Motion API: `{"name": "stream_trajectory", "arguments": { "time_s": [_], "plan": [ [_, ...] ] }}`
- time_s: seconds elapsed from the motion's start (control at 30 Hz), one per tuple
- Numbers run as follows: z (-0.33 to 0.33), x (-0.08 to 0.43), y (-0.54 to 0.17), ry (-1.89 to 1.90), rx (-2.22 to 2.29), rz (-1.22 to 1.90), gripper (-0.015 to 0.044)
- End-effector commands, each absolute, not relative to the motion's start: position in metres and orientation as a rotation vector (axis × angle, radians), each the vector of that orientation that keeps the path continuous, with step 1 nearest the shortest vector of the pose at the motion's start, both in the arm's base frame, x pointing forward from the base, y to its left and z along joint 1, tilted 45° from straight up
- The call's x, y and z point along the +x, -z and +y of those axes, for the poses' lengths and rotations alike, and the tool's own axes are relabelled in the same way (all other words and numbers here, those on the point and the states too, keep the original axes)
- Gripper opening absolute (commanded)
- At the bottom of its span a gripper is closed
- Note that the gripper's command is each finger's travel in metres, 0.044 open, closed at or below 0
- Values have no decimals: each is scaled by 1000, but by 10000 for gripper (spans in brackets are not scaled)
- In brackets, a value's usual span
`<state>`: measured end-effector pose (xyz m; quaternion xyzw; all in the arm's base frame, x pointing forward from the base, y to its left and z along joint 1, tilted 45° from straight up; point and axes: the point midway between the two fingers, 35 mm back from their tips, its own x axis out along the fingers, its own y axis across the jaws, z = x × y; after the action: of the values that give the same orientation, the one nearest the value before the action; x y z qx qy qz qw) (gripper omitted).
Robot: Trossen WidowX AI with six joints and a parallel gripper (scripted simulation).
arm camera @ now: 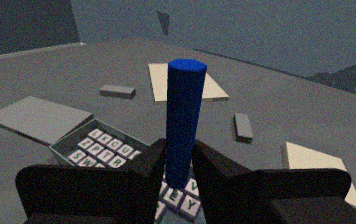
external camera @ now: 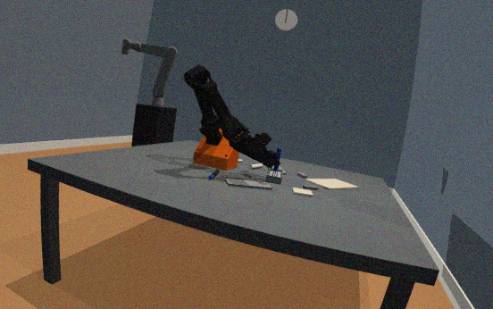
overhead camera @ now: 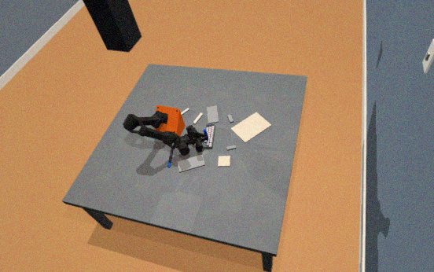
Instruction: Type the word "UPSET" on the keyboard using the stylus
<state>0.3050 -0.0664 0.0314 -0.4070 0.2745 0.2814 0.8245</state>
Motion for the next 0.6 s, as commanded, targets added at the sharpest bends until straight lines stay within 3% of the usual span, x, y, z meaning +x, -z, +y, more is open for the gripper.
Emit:
{"name": "stream_trajectory", "arguments": {
  "time_s": [0.0, 0.57],
  "plan": [
    [-67, 306, -30, -603, -868, 578, 81],
    [-66, 306, -32, -604, -868, 578, 81]
  ]
}}
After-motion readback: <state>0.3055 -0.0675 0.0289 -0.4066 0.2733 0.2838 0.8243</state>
